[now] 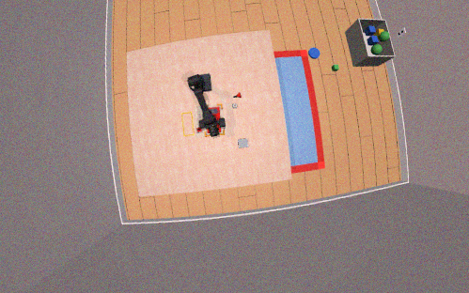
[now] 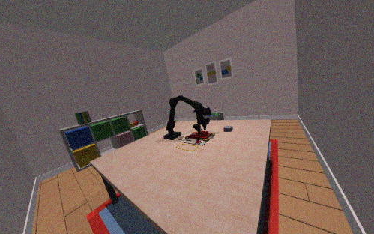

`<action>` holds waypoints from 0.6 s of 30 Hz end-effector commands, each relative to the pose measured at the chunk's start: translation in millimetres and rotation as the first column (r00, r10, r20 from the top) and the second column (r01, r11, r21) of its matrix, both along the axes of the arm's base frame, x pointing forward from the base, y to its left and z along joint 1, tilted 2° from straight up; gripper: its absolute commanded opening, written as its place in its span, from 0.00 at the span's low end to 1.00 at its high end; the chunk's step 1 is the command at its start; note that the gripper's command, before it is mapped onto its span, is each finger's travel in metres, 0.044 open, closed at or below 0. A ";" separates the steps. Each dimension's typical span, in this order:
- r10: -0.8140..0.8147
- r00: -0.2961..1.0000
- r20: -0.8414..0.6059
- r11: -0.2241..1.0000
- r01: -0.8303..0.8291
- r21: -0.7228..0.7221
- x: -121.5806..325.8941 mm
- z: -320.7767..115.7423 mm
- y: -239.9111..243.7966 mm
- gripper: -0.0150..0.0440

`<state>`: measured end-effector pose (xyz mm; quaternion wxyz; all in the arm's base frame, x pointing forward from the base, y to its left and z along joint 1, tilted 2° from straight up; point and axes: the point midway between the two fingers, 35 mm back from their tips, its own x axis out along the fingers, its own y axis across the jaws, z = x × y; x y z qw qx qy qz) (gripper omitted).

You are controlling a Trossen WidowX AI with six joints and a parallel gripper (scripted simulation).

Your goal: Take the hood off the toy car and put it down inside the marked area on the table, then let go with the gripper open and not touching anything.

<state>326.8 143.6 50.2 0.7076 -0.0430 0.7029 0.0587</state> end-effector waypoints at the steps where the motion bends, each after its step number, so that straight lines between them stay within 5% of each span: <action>1: -0.005 1.000 -0.009 1.000 0.005 0.001 -2.3 -4.7 -0.1 1.00; 18: -0.005 1.000 -0.009 1.000 0.005 0.001 -2.4 -13.1 0.1 1.00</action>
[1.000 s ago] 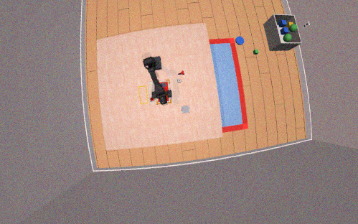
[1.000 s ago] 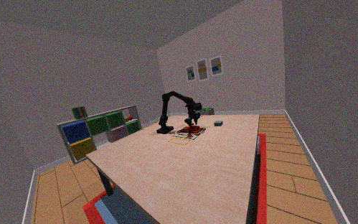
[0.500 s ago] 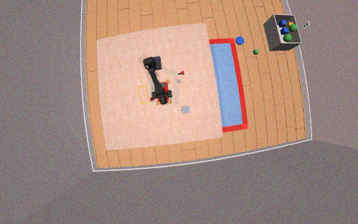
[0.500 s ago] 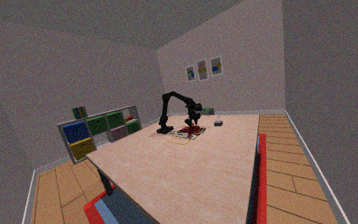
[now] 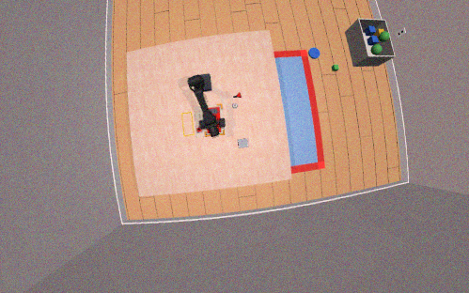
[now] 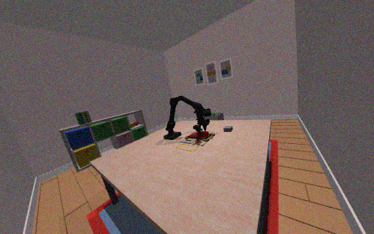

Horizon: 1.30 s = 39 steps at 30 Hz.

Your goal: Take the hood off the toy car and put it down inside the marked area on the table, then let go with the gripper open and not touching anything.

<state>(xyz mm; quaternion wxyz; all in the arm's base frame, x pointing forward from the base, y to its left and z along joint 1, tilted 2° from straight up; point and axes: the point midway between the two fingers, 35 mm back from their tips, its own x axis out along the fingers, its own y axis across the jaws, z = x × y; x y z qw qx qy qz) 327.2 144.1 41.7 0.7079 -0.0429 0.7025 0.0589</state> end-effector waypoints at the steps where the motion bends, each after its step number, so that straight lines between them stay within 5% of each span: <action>1: -0.005 1.000 -0.010 1.000 0.005 0.000 -2.8 -5.1 -0.3 1.00; 18: -0.005 1.000 -0.010 1.000 0.005 0.000 -3.0 -11.2 -0.2 1.00; 22: 0.000 1.000 -0.002 1.000 0.000 -0.001 -0.5 -8.2 0.0 0.82; 31: 0.000 1.000 -0.002 1.000 0.000 -0.001 -0.5 -8.2 0.0 0.72; 39: 0.000 1.000 -0.002 1.000 0.000 -0.001 -0.4 -4.8 0.0 0.36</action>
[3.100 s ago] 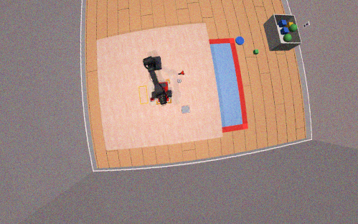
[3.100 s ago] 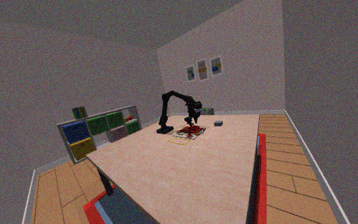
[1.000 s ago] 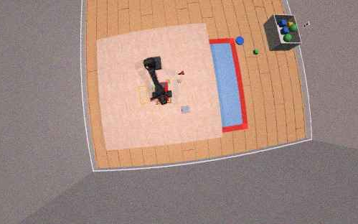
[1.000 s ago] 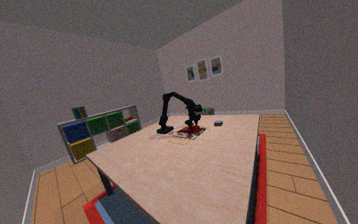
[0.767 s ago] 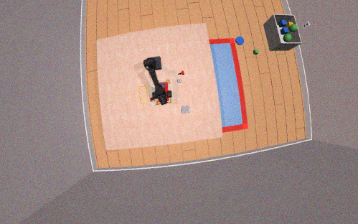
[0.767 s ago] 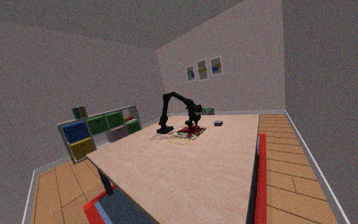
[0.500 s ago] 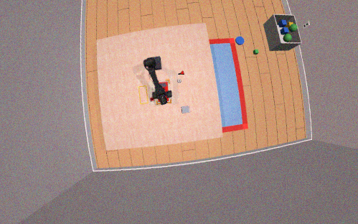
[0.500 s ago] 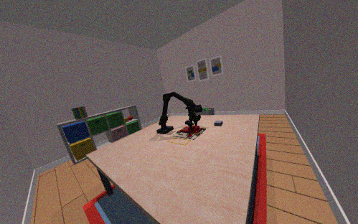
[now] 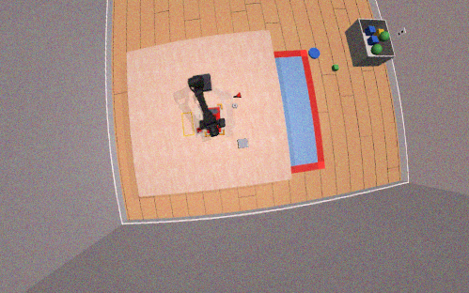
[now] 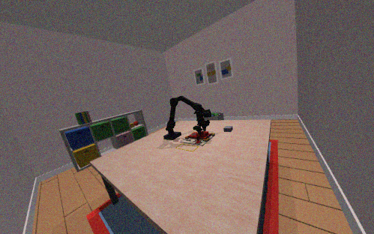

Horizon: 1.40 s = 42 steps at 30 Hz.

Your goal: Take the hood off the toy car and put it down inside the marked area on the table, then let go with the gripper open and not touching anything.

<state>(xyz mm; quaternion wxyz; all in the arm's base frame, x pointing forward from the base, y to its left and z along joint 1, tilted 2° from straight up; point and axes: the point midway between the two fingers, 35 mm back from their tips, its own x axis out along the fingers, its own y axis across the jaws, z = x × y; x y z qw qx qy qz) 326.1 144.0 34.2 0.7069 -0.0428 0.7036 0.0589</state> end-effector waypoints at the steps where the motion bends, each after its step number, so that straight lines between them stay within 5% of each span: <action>1: 0.000 1.000 0.001 1.000 0.000 0.000 0.7 3.4 0.0 0.32; 3: 0.000 1.000 0.001 1.000 0.000 0.000 0.7 4.7 0.0 0.25; 42: 0.000 1.000 0.001 1.000 0.000 0.000 1.0 32.9 -0.4 0.25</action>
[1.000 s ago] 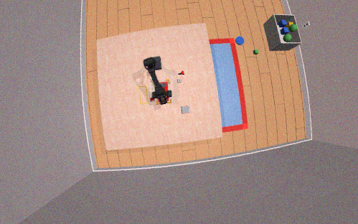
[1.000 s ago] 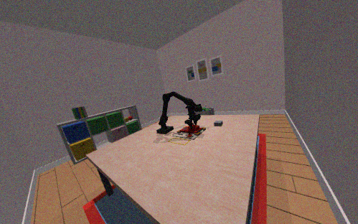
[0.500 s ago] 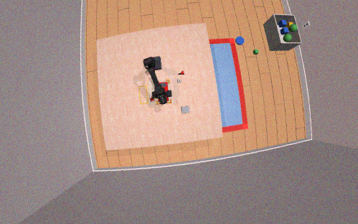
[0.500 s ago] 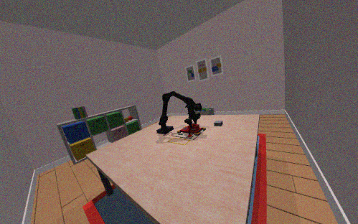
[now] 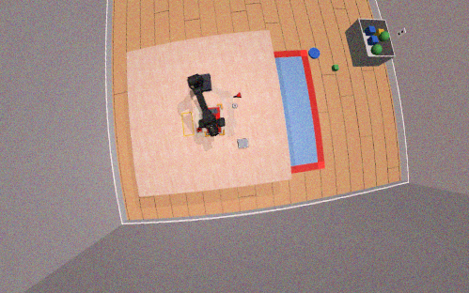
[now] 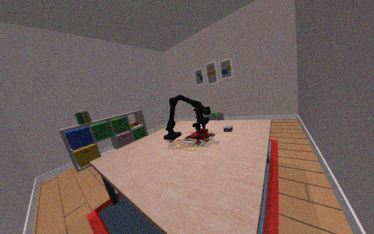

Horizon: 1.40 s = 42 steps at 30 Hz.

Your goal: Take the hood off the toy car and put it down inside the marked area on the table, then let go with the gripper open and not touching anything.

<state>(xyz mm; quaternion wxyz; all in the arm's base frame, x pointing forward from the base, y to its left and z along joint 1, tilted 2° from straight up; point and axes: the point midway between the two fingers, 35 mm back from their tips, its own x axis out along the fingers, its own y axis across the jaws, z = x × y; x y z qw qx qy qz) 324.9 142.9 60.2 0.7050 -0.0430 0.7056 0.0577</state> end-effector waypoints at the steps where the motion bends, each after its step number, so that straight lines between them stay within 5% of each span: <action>1: 0.001 1.000 0.007 1.000 -0.001 0.003 2.4 9.6 0.7 0.25; 18: -0.004 1.000 0.005 1.000 0.004 -0.002 3.0 36.9 -5.4 0.25; 42: -0.009 1.000 0.012 1.000 0.009 -0.017 19.4 40.2 -92.2 0.25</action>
